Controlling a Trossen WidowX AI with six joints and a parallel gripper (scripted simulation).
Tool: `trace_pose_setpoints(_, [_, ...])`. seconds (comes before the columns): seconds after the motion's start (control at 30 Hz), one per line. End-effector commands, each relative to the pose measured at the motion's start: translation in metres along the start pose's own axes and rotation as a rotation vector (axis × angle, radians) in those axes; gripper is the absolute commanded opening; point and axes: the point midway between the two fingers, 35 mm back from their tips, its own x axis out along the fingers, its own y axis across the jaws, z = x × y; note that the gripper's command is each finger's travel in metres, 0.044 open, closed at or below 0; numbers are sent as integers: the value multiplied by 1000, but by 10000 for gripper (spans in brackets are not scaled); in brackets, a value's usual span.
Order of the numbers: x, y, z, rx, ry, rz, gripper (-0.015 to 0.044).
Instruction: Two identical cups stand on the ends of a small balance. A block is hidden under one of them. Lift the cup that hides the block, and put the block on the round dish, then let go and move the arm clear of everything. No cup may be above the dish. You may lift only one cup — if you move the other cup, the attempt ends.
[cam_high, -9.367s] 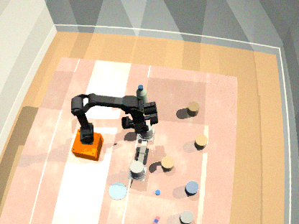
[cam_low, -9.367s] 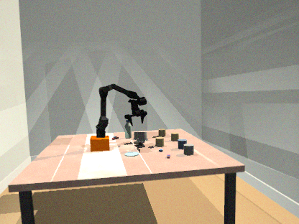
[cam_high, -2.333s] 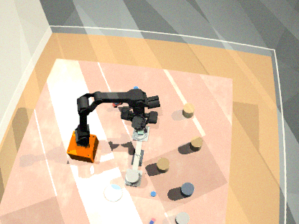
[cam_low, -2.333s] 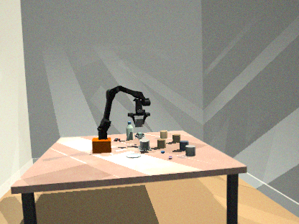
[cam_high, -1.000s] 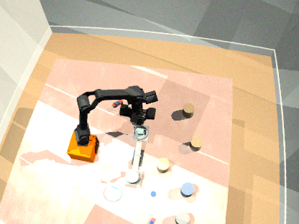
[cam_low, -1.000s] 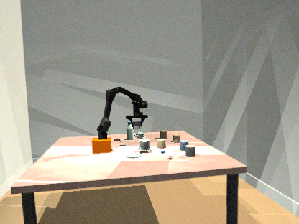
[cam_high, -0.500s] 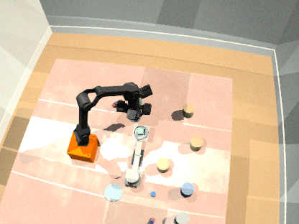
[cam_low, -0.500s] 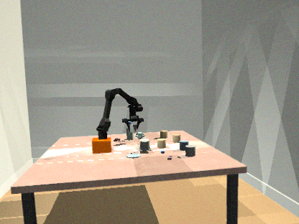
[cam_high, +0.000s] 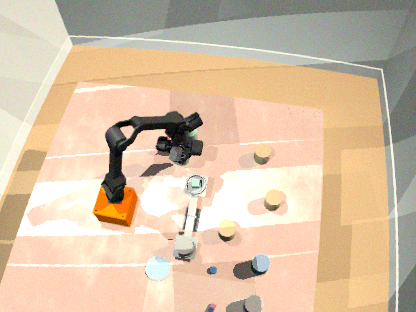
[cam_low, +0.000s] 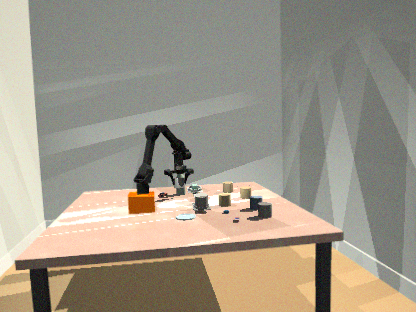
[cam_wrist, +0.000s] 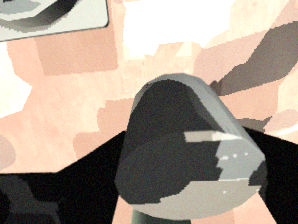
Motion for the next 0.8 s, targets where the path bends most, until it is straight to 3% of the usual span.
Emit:
trace_pose_setpoints(0.0, [6,-7,-5,7,0,5,0])
trace_pose_setpoints(0.4, [45,-7,-5,7,-1,5,0])
trace_pose_setpoints(0.77, [56,-7,-6,7,-1,5,0])
